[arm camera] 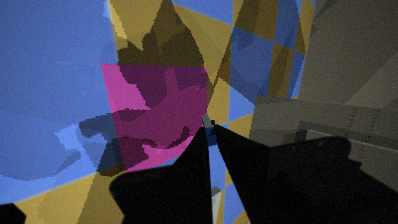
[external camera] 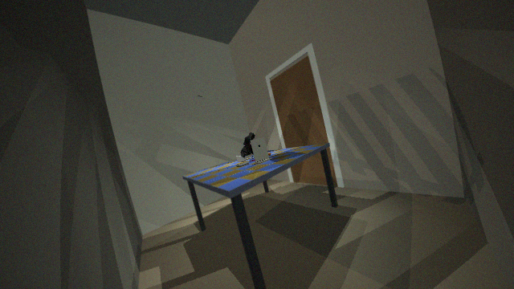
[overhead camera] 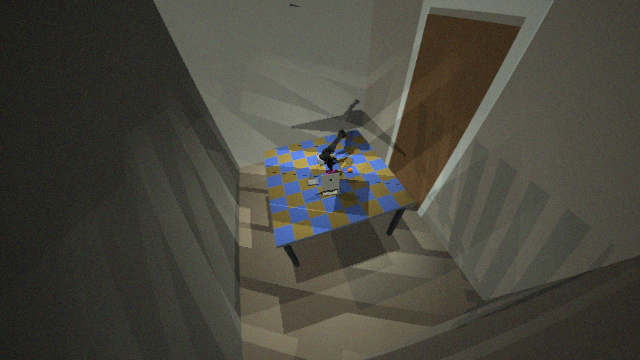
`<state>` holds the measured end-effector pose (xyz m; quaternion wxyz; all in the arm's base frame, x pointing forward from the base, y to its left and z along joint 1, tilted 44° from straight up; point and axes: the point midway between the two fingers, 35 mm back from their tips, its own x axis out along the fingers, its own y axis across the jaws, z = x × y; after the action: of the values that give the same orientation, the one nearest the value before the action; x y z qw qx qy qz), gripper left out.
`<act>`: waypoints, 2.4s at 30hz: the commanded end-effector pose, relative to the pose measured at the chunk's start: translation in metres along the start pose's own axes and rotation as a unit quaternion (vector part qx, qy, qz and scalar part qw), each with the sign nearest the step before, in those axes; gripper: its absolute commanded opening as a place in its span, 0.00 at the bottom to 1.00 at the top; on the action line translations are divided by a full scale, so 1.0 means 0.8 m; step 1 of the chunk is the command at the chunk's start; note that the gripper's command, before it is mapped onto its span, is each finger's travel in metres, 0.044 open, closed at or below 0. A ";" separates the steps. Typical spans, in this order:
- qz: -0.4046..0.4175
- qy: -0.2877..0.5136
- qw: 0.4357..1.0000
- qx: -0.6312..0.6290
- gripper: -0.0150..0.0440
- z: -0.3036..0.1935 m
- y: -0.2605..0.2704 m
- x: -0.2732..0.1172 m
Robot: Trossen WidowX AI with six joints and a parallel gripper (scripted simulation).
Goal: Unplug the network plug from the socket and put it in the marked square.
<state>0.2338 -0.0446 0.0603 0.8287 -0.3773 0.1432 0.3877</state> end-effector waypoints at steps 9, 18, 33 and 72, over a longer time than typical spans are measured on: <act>0.002 0.001 1.000 0.003 0.25 0.000 0.012 0.014; 0.001 0.000 1.000 0.003 0.25 0.001 0.019 0.024; -0.001 -0.003 1.000 0.004 0.25 0.004 0.031 0.038; -0.001 -0.002 1.000 0.002 0.52 0.004 0.030 0.037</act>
<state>0.2354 -0.0144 0.0329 0.8304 -0.3731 0.1436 0.3880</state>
